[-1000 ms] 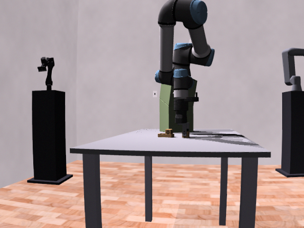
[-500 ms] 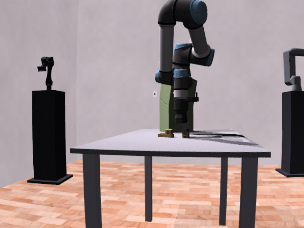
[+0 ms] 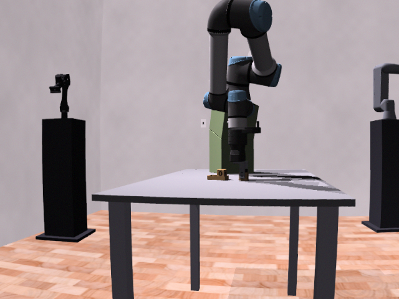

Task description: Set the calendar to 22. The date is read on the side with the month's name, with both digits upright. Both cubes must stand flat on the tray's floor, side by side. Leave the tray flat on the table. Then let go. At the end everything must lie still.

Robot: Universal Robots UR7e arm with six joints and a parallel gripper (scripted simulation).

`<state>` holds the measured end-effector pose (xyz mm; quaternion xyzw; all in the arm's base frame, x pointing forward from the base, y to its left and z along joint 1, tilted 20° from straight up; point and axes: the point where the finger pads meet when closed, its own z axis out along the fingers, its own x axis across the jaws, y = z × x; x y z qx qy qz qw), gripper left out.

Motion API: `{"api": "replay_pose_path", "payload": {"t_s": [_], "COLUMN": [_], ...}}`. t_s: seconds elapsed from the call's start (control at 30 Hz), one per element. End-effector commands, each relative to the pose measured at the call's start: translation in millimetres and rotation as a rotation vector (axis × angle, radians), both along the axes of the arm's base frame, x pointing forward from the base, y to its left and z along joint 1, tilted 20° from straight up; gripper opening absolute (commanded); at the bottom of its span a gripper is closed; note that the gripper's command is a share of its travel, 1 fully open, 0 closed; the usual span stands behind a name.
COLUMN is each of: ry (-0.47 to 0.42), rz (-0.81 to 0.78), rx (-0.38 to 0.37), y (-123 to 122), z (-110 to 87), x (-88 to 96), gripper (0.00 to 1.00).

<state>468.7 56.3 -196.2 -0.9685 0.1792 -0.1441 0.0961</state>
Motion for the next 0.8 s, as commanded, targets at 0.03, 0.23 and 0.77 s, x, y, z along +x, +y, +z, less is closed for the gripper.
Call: {"api": "replay_pose_path", "payload": {"t_s": [0.03, 0.23, 0.77], "ry": [-0.001, -0.001, -0.001], "rz": [0.0, 0.0, 0.0], "rx": [0.0, 0.0, 0.0], "y": [-0.1, -0.1, -0.1], "z": [0.4, 0.4, 0.4], "x": [0.3, 0.3, 0.3], "gripper": [0.6, 0.6, 0.9]}}
